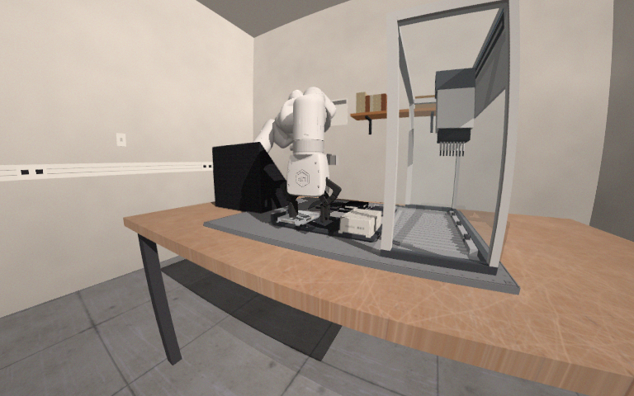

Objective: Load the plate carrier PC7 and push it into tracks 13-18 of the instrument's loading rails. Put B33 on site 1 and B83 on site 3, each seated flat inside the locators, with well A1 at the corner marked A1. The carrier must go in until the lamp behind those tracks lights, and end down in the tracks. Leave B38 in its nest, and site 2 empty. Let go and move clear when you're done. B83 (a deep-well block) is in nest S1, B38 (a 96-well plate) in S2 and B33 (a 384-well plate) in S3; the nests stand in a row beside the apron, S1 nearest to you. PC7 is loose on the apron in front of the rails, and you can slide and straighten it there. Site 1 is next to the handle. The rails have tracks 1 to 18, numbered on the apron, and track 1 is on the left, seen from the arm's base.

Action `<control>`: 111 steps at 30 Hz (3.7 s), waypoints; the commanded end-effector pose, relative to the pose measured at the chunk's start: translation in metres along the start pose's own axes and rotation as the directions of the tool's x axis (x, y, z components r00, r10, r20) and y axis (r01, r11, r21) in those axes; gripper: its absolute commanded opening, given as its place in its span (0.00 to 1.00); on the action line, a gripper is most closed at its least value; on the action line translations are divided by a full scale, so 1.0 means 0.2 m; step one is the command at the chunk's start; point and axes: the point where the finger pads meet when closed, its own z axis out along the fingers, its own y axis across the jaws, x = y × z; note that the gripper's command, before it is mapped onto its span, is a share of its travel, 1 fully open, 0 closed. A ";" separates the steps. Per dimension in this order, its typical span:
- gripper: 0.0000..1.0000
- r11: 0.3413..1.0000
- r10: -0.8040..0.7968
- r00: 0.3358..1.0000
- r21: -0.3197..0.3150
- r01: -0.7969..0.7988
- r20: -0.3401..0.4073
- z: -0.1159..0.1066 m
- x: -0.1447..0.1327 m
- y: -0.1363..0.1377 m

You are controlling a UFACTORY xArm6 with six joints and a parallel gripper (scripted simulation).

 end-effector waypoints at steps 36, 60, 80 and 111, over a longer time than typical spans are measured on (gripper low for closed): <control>1.00 1.000 -0.001 1.000 -0.004 0.001 0.002 0.15 0.00 0.01; 1.00 1.000 -0.001 1.000 -0.004 0.001 0.002 0.21 0.00 0.01; 1.00 1.000 -0.001 1.000 -0.004 0.001 0.002 0.21 0.02 0.01; 1.00 1.000 -0.001 1.000 -0.004 0.001 0.002 0.21 0.09 0.01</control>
